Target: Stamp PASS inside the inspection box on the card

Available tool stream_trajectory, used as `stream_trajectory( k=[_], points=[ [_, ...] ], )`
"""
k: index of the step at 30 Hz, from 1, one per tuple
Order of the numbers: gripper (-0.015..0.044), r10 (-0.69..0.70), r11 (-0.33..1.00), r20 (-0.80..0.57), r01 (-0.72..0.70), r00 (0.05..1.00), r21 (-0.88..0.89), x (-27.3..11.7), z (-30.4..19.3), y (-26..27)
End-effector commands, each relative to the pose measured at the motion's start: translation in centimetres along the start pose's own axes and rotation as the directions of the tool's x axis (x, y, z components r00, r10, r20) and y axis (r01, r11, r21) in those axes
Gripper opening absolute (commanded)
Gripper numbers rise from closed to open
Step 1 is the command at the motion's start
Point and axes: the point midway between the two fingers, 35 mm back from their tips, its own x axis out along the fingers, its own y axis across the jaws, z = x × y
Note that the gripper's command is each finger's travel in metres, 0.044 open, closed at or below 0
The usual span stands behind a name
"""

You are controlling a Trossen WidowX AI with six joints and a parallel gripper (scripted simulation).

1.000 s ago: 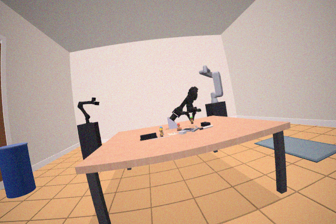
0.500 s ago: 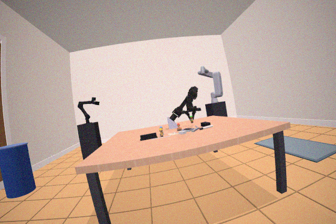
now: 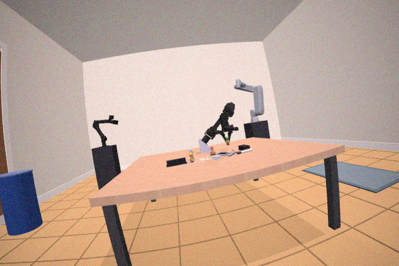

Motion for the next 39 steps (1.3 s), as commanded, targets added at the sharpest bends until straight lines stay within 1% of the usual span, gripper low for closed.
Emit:
stream_trajectory(
  k=[1, 12, 29, 39],
  points=[
    [0.0, 0.006, 1.0, 0.004, -0.006, 1.0, -0.004, -0.3, 0.1, 0.1],
    [0.0, 0.008, 1.0, 0.004, -0.008, 1.0, -0.004, -0.8, 0.2, -0.1],
    [0.0, 0.006, 1.0, 0.006, -0.006, 1.0, -0.006, -1.1, 5.0, -5.9],
    [0.0, 0.006, 1.0, 0.006, -0.006, 1.0, -0.005, -0.9, 5.2, -6.2]
  ],
)
